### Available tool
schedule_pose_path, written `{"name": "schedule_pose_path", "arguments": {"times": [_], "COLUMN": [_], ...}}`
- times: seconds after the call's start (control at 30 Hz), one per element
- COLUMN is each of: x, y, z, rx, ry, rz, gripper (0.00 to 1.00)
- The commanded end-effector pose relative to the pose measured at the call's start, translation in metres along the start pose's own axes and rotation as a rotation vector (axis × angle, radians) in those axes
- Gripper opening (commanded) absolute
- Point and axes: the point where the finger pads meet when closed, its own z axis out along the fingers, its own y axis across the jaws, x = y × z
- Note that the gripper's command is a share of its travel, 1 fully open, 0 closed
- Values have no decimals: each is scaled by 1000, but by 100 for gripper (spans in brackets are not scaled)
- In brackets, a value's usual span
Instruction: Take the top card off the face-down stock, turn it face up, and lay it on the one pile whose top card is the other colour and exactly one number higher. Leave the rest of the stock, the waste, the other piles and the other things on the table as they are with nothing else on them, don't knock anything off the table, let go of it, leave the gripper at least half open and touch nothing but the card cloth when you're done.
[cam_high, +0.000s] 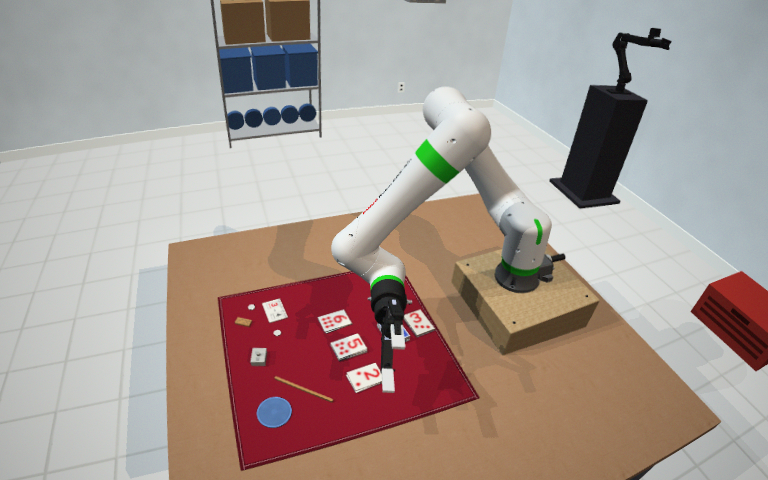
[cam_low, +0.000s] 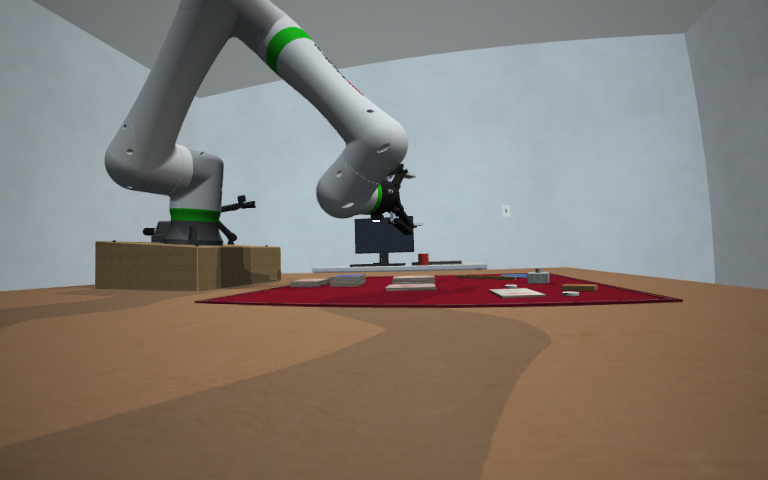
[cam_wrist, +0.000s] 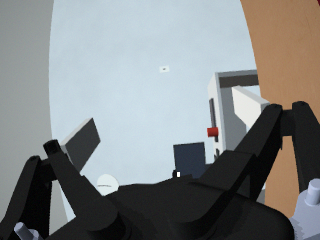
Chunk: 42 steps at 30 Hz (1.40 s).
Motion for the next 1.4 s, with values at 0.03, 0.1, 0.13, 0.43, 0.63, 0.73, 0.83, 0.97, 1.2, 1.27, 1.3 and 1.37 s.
{"name": "schedule_pose_path", "arguments": {"times": [0.03, 0.1, 0.13, 0.43, 0.63, 0.73, 0.83, 0.97, 1.2, 1.27, 1.3, 1.37], "x": [0, 0, 0, 0, 0, -1, -2, -4, -7, -8, -8, -9], "y": [0, 0, 0, 0, 0, 3, 9, 14, 23, 27, 27, 31], "z": [0, 0, 0, 0, -2, -12, -35, -58, -91, -106, -108, -125], "rx": [0, 0, 0, 0, -5, -35, -102, -167, -260, -303, -310, -357], "ry": [0, 0, 0, 0, -9, -58, -173, -290, -458, -536, -548, -631], "rz": [0, 0, 0, 0, -8, -52, -153, -255, -401, -469, -480, -552], "gripper": [100, 100, 100, 100, 100, 100, 100, 100, 100, 100, 100, 100]}}
